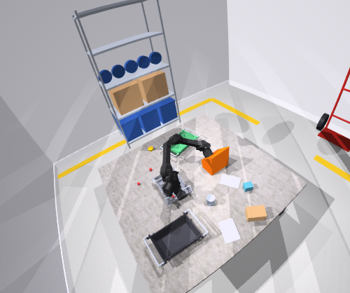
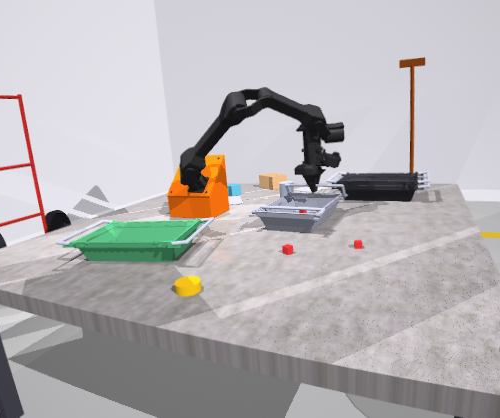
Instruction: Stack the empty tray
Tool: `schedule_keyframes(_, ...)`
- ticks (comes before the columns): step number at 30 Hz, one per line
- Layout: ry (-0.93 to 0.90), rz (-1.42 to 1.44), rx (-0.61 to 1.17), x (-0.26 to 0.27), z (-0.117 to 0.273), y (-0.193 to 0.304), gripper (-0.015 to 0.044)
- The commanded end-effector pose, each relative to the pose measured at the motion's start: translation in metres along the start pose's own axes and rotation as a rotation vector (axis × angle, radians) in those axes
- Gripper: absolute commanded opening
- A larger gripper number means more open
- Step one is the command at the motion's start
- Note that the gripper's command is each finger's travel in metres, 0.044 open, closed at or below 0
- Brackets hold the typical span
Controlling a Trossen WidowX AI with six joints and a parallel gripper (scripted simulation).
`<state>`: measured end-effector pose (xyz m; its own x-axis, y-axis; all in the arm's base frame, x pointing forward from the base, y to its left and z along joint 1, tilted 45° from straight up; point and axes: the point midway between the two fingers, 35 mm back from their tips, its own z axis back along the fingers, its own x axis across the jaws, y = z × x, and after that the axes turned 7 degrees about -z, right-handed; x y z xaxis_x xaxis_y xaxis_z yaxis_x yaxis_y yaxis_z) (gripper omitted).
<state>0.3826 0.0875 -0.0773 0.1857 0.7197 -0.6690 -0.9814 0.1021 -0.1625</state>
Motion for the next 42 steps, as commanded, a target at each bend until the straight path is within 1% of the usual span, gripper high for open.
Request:
schedule_keyframes(1,0.009,0.005,0.004,-0.014,-0.012,0.000,0.0084)
schedule_keyframes(4,0.009,0.005,0.004,-0.019,-0.017,-0.001,0.0084)
schedule_keyframes(6,0.009,0.005,0.004,-0.018,-0.013,-0.001,0.0084)
schedule_keyframes(13,0.007,0.005,0.004,-0.014,0.022,-0.001,0.0084)
schedule_keyframes(15,0.007,0.005,0.004,-0.014,0.027,-0.001,0.0084)
schedule_keyframes(17,0.011,0.014,0.000,-0.013,0.021,-0.001,0.0084)
schedule_keyframes(37,0.011,0.014,0.000,-0.013,0.021,-0.001,0.0084)
schedule_keyframes(40,0.011,0.014,0.000,-0.013,0.021,-0.001,0.0005)
schedule_keyframes(42,0.011,0.014,0.000,-0.013,0.021,-0.001,0.0000)
